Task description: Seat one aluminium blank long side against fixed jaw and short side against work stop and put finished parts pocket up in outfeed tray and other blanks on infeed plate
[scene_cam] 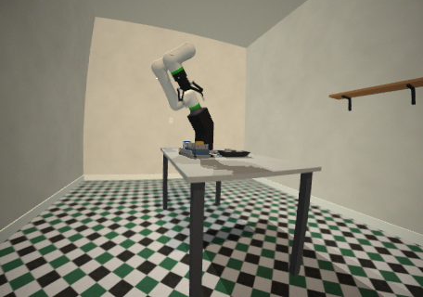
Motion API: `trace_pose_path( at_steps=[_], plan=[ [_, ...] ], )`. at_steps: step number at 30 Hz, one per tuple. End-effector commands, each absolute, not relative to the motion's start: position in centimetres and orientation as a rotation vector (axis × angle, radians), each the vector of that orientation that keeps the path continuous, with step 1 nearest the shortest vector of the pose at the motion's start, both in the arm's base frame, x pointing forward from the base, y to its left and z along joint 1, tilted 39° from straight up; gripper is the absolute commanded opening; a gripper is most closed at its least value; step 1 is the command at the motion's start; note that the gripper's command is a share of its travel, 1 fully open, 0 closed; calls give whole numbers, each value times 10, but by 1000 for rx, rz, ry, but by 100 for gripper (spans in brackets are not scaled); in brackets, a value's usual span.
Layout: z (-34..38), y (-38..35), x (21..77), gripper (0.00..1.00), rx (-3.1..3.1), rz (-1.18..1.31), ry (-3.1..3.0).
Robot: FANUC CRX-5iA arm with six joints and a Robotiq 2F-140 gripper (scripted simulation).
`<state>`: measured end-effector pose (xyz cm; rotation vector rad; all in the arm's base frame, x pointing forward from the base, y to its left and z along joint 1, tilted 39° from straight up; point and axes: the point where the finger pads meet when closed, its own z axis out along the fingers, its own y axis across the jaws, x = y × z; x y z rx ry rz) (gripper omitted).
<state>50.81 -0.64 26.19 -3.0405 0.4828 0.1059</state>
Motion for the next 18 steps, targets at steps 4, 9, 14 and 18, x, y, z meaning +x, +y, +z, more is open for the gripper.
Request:
trace_pose_path(
  at_steps=[4,9,14,18],
  plan=[
    [268,-2,502,100,-3134,18,86],
    [230,-11,507,100,-3264,20,-165],
    [188,-20,515,100,-3384,40,-425],
    [163,-22,521,100,-3439,53,-636]
  ],
)
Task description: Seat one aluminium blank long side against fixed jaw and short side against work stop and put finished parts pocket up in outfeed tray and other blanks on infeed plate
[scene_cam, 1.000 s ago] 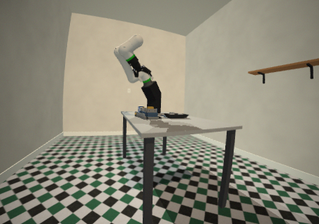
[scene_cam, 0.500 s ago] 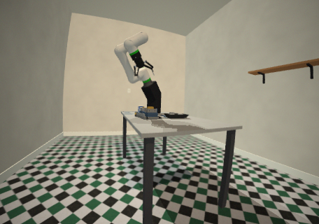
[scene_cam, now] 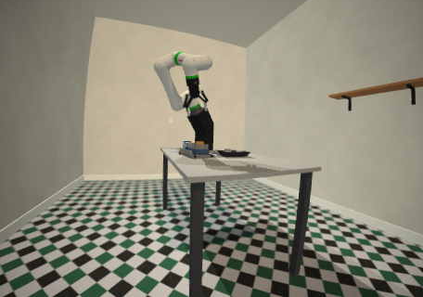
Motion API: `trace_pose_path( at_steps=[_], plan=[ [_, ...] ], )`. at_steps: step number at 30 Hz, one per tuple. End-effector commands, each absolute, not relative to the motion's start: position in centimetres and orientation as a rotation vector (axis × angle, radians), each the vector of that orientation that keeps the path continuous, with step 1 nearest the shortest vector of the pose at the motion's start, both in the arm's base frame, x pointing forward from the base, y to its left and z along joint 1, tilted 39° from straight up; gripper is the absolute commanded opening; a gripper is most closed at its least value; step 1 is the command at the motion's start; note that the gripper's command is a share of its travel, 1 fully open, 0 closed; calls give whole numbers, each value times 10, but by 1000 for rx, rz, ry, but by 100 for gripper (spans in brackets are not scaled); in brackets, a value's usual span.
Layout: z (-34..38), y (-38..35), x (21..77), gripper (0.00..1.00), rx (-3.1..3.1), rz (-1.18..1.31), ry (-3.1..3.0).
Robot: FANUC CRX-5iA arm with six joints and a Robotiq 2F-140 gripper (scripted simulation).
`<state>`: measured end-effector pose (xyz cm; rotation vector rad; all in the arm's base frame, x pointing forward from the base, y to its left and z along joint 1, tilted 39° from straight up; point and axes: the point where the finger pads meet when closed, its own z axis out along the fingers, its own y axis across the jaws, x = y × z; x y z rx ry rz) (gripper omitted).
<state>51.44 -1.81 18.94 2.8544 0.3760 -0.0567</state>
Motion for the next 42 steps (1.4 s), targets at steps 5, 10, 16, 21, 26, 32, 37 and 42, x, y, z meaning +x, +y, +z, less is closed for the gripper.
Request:
trace_pose_path(
  at_steps=[5,10,16,21,26,32,37,42],
  plan=[
    [134,-20,527,100,2589,-52,706],
    [104,-12,532,100,2422,-64,927],
    [71,5,534,100,2232,-79,1165],
    [43,22,530,100,2065,-96,1364],
    [9,45,518,100,1872,-118,1579],
    [-19,63,503,100,1710,-141,1747],
    [-50,81,479,100,1532,-169,1918],
    [-60,86,471,100,1478,-178,1968]
  ],
)
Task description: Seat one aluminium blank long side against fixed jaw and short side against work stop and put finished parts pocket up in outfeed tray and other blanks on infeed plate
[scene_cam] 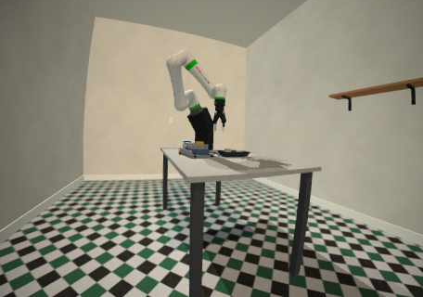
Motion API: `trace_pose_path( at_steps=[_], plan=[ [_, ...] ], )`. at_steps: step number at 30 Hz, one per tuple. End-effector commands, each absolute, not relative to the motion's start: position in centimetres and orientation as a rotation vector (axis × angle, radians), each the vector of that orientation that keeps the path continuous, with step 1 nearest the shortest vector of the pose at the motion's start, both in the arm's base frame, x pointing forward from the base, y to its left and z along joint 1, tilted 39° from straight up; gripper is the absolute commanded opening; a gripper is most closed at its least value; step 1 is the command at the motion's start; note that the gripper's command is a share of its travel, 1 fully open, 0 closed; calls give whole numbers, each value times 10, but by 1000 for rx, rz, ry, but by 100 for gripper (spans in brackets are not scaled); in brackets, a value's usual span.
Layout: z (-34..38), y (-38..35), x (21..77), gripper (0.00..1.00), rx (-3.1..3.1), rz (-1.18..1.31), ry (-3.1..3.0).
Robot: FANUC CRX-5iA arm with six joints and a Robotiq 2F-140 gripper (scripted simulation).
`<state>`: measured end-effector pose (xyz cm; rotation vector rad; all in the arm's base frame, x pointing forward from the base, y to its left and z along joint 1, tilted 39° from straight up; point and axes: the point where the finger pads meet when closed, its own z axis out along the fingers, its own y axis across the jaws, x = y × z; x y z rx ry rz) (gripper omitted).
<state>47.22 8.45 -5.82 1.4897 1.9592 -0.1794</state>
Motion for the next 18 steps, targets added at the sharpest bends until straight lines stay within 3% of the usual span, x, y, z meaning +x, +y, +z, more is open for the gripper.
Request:
trace_pose_path(
  at_steps=[1,3,4,18],
  plan=[
    [-60,86,471,100,1476,-179,1970],
    [-60,86,470,100,1476,-179,1970],
    [-60,86,470,0,1476,-179,1970],
    [-60,86,470,0,1476,-179,1970]
  ],
)
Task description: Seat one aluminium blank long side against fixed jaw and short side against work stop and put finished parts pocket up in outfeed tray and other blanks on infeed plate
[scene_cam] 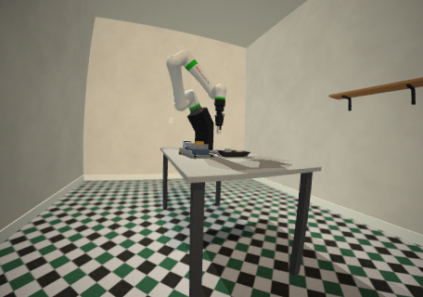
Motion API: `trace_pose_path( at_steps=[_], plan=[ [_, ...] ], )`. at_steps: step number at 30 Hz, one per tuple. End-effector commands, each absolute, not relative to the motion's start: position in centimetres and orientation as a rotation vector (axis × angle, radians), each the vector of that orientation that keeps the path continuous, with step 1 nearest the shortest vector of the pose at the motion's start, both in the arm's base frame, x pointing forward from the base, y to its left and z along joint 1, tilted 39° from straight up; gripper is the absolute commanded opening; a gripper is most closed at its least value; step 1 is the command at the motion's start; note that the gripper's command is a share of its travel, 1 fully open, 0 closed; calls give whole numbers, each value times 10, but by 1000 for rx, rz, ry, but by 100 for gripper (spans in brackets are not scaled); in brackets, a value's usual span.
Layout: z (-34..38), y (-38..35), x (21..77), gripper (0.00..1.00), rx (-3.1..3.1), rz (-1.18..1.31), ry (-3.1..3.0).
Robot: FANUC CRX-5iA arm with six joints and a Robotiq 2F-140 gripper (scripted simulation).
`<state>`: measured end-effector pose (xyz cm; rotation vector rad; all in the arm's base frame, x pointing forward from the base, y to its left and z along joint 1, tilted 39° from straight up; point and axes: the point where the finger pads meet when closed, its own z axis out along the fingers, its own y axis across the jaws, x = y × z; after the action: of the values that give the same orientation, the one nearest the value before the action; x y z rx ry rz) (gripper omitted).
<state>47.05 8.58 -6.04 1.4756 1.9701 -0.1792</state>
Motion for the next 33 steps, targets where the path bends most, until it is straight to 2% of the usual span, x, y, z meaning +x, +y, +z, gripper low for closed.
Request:
trace_pose_path(
  at_steps=[1,33],
  plan=[
    [-60,86,470,0,1476,-179,1970],
    [-64,84,472,0,1476,-179,1970]
  ],
)
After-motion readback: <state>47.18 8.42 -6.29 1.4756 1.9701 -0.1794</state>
